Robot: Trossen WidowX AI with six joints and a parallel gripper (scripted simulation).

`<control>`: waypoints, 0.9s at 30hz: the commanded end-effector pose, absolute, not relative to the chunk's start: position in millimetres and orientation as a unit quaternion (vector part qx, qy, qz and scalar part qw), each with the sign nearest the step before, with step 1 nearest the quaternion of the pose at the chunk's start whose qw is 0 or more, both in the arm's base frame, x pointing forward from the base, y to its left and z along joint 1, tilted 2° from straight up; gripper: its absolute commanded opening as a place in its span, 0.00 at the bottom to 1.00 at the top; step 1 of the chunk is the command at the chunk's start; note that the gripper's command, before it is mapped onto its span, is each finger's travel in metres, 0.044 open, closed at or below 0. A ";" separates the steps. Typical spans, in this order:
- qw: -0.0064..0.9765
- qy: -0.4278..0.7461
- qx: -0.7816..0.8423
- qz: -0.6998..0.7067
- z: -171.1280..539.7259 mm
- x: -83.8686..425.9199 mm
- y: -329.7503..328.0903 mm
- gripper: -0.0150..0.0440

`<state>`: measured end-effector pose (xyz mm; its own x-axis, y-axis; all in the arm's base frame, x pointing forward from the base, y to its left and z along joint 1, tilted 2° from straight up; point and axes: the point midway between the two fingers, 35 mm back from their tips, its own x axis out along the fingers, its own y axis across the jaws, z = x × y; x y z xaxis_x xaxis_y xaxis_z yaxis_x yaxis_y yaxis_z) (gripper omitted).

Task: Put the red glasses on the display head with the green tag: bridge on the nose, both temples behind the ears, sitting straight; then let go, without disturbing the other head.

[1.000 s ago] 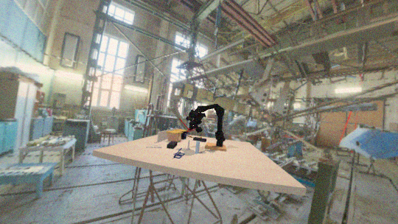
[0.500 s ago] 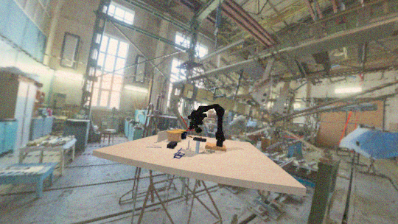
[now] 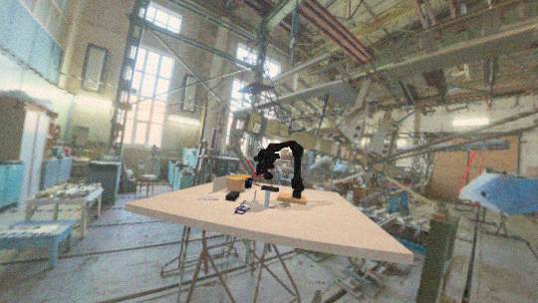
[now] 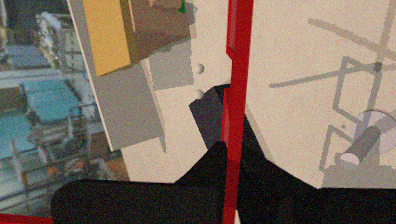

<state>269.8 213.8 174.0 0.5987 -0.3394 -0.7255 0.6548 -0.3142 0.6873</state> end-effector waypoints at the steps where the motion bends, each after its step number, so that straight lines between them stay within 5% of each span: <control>1: 0.575 0.117 0.684 -0.433 173.8 269.4 213.8 0.25; 27: 0.550 0.248 0.586 -0.542 145.9 284.3 147.0 0.25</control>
<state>285.6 157.4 148.3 0.3363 -0.3243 -0.8842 0.8597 -0.2775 0.4288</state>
